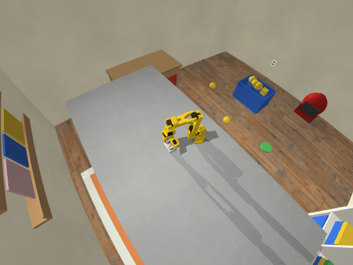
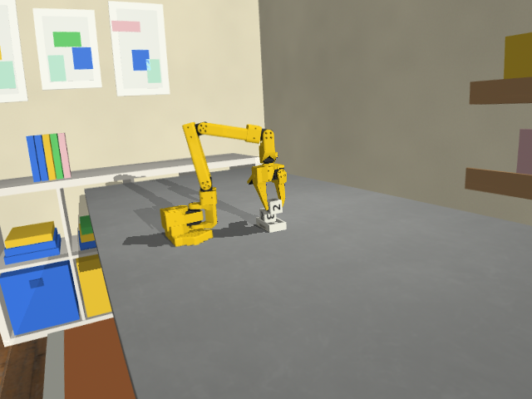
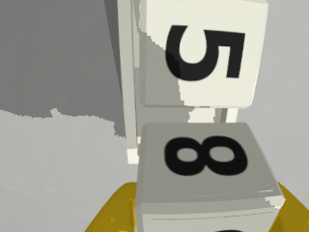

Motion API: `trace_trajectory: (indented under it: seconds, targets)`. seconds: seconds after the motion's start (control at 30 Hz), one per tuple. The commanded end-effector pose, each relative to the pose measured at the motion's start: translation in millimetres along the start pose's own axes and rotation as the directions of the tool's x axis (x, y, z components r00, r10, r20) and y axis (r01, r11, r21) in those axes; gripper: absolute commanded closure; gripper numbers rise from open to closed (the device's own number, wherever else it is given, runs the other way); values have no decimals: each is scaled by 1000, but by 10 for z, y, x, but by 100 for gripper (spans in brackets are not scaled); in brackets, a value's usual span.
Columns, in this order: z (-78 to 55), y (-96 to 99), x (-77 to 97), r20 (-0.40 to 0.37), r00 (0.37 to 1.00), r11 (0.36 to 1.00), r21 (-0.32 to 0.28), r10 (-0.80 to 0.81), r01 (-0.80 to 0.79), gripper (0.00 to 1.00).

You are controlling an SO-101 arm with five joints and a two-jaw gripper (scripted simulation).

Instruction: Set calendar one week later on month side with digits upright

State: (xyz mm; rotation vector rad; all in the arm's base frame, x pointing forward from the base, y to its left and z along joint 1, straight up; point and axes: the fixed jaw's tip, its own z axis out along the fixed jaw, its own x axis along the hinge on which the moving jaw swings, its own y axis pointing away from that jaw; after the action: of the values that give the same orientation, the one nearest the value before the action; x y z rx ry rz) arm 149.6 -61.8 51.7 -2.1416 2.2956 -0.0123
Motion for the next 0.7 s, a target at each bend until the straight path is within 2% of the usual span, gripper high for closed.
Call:
trace_trajectory:
  seconds: [0.0, 0.67]
  targets:
    - [-7, -20, 20, -5, 1000, 1000, 20, 2, -2, 100]
    - [75, -16, 18, -5, 1000, 1000, 20, 1, -1, 100]
